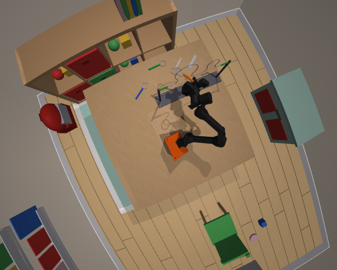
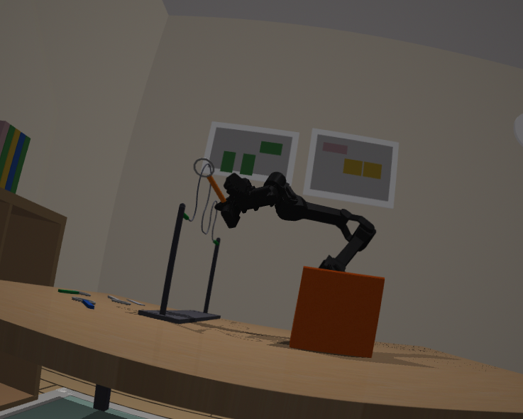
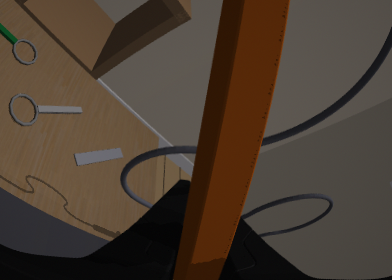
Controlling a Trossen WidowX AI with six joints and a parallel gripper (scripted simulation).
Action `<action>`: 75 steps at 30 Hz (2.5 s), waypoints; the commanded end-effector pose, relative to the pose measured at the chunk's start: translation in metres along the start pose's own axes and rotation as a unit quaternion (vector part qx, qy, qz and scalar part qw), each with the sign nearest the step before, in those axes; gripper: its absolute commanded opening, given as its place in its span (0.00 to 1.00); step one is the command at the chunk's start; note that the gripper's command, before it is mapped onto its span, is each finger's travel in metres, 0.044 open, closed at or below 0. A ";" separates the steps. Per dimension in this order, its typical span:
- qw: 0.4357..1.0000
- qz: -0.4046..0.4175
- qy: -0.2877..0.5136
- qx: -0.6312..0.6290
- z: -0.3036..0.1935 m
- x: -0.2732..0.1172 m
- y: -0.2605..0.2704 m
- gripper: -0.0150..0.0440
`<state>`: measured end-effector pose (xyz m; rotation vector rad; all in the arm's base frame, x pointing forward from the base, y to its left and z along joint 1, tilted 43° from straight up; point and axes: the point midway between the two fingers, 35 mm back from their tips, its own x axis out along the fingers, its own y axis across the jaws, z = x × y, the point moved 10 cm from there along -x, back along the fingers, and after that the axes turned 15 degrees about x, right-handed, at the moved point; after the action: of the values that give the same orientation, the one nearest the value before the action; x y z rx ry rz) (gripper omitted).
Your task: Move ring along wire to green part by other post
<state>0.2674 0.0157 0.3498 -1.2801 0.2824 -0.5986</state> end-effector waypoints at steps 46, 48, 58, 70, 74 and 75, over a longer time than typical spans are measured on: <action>0.953 -0.130 -0.072 -0.264 -0.006 0.004 -0.002 0.00; 0.949 -0.135 -0.075 -0.274 -0.007 0.004 -0.003 0.00; 0.928 -0.160 -0.088 -0.325 -0.008 0.005 -0.004 0.00; 0.897 -0.189 -0.103 -0.385 -0.009 0.005 -0.005 0.00; 0.886 -0.199 -0.108 -0.405 -0.009 0.006 -0.005 0.00; 0.883 -0.201 -0.109 -0.410 -0.009 0.006 -0.006 0.00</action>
<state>0.2661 0.0038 0.3524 -2.2084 0.0890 -0.6989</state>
